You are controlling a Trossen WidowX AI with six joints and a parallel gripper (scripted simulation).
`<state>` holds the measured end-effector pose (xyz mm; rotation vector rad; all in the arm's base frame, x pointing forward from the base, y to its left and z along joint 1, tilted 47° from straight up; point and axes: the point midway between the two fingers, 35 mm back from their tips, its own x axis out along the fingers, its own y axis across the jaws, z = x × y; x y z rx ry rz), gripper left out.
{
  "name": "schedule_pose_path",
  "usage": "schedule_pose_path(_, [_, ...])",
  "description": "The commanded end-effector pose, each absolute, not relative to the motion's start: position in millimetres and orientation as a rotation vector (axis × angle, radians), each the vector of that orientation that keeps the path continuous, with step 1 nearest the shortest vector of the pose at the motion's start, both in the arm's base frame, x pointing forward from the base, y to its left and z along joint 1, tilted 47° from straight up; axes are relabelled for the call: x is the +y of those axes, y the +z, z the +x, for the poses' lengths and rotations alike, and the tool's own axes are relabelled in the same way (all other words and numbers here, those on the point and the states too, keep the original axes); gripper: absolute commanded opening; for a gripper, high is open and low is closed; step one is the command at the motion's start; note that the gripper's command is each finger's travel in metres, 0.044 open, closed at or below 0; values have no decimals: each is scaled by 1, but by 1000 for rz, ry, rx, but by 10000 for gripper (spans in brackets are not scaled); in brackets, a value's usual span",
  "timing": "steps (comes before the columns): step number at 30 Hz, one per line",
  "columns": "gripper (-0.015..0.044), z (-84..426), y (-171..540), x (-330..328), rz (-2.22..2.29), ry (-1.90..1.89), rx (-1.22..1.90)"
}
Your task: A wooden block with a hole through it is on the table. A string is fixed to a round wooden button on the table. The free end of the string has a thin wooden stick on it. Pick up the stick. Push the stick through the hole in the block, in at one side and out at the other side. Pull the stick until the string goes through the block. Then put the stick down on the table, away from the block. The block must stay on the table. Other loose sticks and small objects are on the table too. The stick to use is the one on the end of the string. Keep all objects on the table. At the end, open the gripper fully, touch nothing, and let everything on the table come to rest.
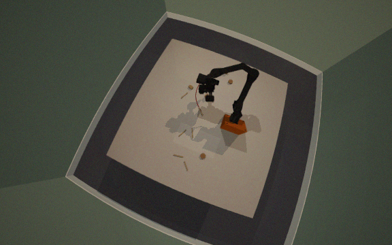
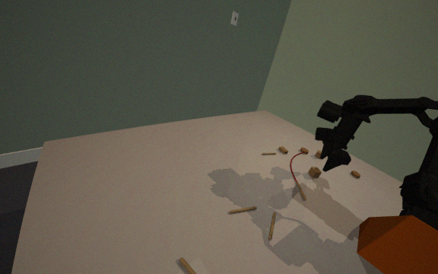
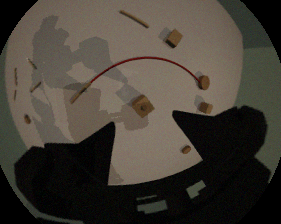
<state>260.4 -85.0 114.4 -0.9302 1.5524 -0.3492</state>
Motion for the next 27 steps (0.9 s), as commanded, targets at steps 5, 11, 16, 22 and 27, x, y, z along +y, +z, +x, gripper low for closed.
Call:
schedule_pose_path(5, [440,263,120,-82,-116,-1025,1121])
schedule_pose_path(11, [440,263,122,-81,132,-1186,950])
schedule_pose_path(16, [440,263,123,-80,338,-1305,794])
schedule_pose_path(22, [440,264,124,-79,584,-1429,591])
schedule_pose_path(27, [440,264,125,-78,787,-1517,409])
